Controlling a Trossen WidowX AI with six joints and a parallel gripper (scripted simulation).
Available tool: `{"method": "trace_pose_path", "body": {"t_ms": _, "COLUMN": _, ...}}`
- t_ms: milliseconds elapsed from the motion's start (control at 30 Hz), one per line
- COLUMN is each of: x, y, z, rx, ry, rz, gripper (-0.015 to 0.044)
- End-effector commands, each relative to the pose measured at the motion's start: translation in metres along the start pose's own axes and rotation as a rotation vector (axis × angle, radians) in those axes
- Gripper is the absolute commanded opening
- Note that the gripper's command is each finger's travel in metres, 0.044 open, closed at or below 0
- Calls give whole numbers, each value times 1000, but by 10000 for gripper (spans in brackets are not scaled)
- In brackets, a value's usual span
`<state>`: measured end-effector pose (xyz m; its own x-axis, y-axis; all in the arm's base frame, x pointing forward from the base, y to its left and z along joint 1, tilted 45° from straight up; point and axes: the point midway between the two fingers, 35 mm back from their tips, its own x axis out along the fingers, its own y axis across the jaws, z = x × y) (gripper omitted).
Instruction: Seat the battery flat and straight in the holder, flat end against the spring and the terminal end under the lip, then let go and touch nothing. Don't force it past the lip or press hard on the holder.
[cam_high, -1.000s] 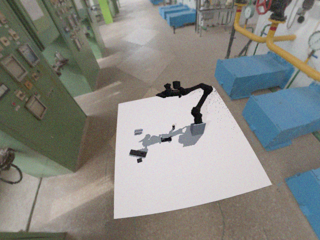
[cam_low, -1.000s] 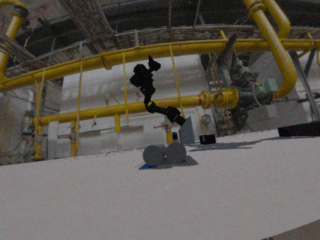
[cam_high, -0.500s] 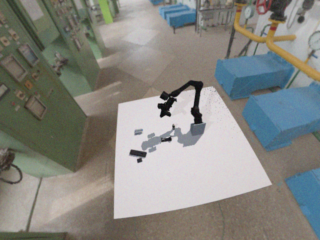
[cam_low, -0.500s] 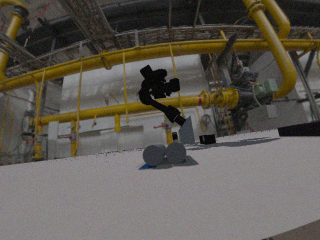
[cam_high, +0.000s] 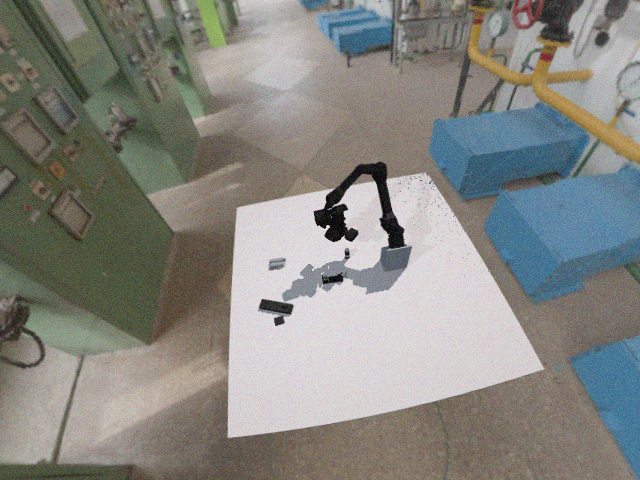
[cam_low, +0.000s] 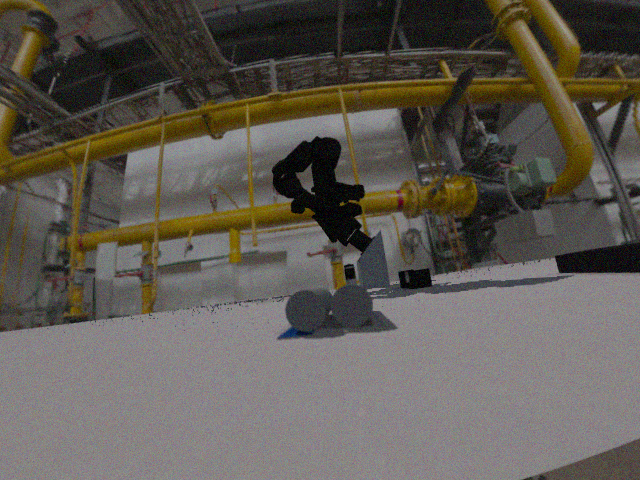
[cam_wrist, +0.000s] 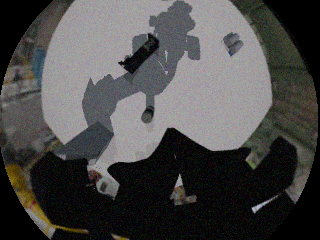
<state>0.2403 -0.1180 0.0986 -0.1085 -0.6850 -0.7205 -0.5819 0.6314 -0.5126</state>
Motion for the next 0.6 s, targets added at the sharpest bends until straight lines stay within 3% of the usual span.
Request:
{"method": "trace_pose_path", "body": {"t_ms": 0, "x": 0, "y": -2, "z": -1, "rx": -21, "ry": 18, "rz": -4, "gripper": 0}}
{"method": "trace_pose_path", "body": {"t_ms": 367, "x": 75, "y": -3, "z": -2, "rx": -21, "ry": 19, "rz": -6, "gripper": 0}}
{"method": "trace_pose_path", "body": {"t_ms": 567, "x": 80, "y": -1, "z": -3, "rx": -21, "ry": 20, "rz": -7, "gripper": 0}}
